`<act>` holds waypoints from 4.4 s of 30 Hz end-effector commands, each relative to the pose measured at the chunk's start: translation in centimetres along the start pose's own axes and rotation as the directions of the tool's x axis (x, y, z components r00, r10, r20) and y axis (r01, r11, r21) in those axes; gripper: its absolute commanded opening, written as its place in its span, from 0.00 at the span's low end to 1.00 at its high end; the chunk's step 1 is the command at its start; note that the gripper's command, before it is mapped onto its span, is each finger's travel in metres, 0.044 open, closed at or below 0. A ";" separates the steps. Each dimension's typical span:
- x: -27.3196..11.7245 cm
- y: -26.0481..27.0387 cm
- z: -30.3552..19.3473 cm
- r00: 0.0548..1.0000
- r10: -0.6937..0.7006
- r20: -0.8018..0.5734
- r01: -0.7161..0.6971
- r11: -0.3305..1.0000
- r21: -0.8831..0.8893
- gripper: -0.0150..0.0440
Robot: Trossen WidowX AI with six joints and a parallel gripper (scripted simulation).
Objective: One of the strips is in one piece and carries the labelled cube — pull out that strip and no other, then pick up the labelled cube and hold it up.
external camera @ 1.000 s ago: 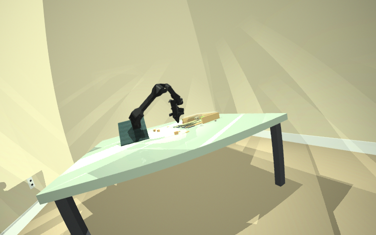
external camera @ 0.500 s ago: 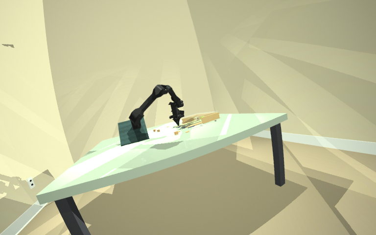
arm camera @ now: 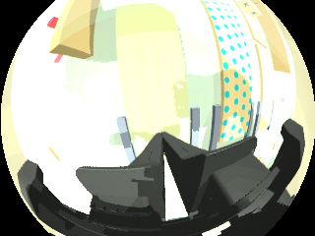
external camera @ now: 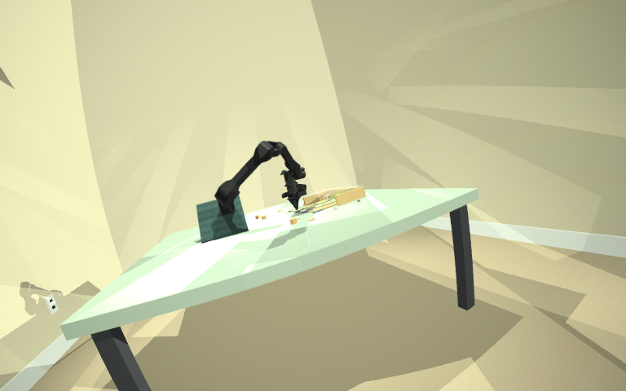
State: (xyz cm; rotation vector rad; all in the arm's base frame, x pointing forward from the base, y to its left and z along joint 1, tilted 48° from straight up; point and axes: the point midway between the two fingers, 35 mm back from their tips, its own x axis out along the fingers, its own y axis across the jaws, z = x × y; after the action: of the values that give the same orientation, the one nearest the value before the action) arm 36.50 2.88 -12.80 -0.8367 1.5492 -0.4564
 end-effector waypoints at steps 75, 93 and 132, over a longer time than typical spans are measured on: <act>0.7 0.1 -0.9 1.000 -0.006 -0.001 0.006 1.000 -0.005 0.25; 0.8 0.2 -3.6 1.000 -0.006 -0.002 0.006 1.000 -0.006 0.25; 0.9 0.3 -9.3 1.000 -0.006 -0.005 0.006 1.000 -0.009 0.25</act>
State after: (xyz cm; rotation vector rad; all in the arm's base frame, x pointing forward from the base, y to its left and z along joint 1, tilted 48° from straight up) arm 28.77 1.43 -11.89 -0.8478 1.5238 -0.4509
